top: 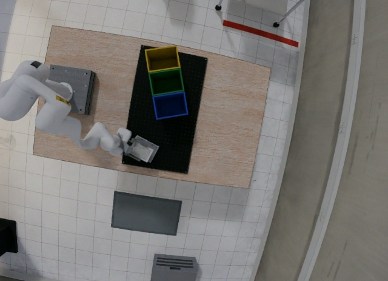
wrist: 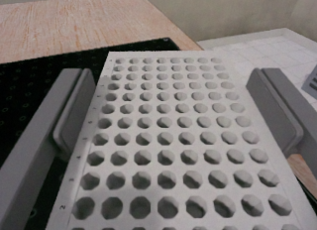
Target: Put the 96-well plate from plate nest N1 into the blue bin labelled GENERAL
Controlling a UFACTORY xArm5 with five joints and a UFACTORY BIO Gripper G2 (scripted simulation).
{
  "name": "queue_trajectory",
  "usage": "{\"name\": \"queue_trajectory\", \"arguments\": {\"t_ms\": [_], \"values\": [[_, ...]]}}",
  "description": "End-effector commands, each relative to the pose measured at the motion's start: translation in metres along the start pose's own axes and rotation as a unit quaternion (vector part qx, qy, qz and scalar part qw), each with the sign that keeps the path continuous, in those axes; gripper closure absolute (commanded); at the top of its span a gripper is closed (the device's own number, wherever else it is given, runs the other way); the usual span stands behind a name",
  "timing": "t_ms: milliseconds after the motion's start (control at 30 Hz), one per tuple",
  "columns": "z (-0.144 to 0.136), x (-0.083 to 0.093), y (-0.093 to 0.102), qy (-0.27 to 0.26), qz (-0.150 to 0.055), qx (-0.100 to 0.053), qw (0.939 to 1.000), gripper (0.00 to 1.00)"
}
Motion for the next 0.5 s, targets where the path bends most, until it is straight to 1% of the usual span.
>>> {"name": "queue_trajectory", "arguments": {"t_ms": [0,133,467], "values": [[0.000,-0.001,0.008,0.000,-0.001,0.004,1.0000,1.00],[0.000,-0.001,0.012,0.000,-0.001,0.004,1.0000,1.00],[0.000,-0.001,0.028,0.000,-0.001,0.004,1.0000,1.00]]}}
Point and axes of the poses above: the point midway between the two finger pads, its own x axis back along the fingers, its own z axis across the jaws, y = z × x, the point moved 4 cm from there along x, back along the fingers, and after that the axes turned 1 degree about x, right-handed, at the moved point
